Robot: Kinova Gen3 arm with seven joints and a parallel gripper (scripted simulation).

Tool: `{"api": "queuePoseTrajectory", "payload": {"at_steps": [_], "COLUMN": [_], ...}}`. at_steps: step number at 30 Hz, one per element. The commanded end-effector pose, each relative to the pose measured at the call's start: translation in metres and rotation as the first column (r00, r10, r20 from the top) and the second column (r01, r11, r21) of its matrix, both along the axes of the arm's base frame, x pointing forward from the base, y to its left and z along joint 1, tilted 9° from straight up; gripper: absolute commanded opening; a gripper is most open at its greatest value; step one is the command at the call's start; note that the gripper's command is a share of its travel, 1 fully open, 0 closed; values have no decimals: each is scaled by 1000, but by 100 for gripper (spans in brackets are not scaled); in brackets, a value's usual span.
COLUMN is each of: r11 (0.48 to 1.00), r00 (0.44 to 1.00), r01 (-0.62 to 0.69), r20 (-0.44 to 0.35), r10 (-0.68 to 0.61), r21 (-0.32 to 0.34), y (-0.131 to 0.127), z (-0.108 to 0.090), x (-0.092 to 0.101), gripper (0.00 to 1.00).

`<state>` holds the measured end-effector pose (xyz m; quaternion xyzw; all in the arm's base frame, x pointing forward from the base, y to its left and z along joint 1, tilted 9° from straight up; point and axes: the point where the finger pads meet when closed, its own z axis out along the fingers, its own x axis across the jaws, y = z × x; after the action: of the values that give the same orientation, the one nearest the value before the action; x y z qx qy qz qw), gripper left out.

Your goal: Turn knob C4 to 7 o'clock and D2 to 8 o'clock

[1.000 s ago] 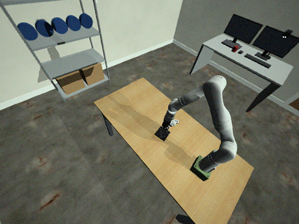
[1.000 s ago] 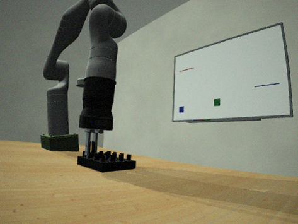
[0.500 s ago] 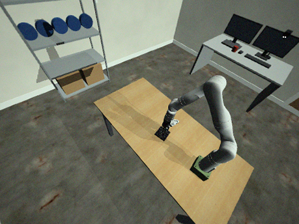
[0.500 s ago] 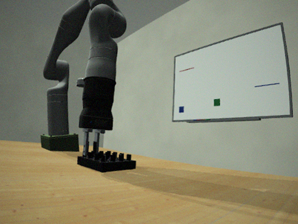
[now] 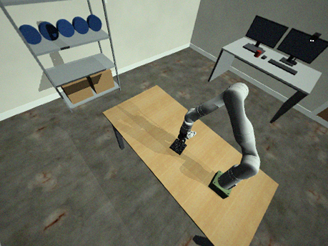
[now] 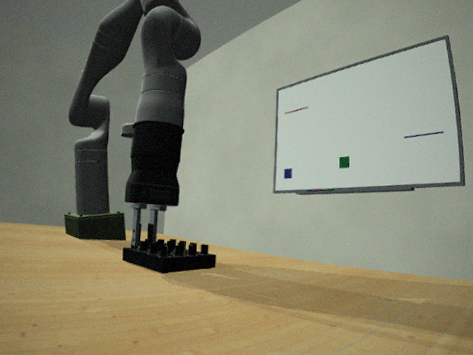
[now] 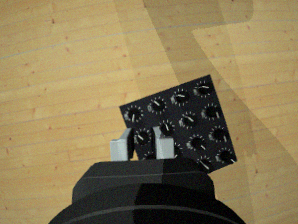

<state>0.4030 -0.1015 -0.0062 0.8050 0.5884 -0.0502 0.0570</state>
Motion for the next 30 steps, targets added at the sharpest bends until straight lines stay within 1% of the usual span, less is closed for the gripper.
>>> {"api": "queuePoseTrajectory", "payload": {"at_steps": [1,8,10,16,30], "r11": [1000,1000,1000,1000,1000], "r00": [1000,1000,1000,1000,1000], "r01": [0,0,0,0,0], "r20": [4,4,4,4,4], "r10": [0,0,0,0,0], "r21": [0,0,0,0,0], "y": [1,3,3,5,6], "z": [4,22,22,35,37], "x": [1,1,1,2,2], "gripper": [46,46,46,46,46]}}
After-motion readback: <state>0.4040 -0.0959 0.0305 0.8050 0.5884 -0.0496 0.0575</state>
